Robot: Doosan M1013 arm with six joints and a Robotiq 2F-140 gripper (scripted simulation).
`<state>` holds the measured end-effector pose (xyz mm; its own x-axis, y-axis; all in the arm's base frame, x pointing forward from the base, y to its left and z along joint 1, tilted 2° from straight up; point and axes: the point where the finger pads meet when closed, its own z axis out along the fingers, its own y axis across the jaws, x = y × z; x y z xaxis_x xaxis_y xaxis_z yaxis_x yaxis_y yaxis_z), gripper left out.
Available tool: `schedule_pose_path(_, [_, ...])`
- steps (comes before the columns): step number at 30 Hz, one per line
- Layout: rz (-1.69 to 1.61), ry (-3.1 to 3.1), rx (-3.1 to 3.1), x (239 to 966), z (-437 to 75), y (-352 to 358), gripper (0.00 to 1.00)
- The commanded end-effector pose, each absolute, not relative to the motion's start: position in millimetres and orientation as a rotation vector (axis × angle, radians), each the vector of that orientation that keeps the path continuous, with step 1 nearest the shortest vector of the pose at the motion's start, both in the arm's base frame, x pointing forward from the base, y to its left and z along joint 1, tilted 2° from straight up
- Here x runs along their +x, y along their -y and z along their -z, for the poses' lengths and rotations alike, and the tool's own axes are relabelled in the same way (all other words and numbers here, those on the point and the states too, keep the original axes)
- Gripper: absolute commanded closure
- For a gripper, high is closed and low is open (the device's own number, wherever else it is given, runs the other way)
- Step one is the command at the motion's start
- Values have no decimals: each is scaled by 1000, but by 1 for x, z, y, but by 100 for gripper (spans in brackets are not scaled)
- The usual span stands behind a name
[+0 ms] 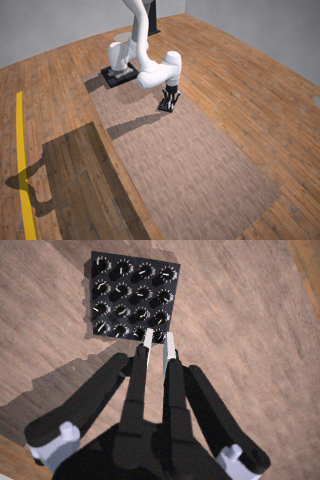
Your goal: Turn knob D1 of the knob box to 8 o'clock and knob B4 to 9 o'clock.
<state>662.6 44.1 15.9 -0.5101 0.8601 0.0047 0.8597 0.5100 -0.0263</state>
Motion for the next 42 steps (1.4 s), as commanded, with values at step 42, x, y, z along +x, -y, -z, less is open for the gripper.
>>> schedule_pose_path(42, [-32,2715,-1546,662,-5,-44,88])
